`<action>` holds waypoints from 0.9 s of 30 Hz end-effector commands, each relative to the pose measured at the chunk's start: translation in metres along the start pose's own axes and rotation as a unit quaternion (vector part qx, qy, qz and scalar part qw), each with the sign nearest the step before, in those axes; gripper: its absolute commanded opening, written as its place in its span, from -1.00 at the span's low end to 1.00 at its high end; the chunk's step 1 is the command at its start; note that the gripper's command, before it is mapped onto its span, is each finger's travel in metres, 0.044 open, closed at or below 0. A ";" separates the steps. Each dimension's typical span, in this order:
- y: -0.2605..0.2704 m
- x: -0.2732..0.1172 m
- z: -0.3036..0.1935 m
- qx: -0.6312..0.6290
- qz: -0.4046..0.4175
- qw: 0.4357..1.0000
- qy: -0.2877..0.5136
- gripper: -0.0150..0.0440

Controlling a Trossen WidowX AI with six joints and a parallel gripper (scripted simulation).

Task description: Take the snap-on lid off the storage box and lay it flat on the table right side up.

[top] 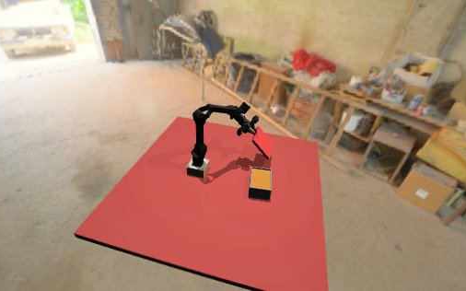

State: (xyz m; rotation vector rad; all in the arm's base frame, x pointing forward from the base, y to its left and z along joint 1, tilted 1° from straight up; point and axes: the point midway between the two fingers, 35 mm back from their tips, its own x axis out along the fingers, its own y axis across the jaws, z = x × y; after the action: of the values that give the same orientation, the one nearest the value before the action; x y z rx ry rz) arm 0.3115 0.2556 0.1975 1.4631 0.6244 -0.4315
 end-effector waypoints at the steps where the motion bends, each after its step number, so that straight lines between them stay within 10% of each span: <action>1: 0.004 -0.002 -0.008 0.004 0.006 1.000 -0.001 -0.49; 27: -0.005 0.000 -0.037 0.005 0.006 1.000 0.000 -0.49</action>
State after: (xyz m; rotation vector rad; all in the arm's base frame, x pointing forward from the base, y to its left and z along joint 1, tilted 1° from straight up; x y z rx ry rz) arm 0.3031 0.2938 0.1963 1.4719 0.6242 -0.4271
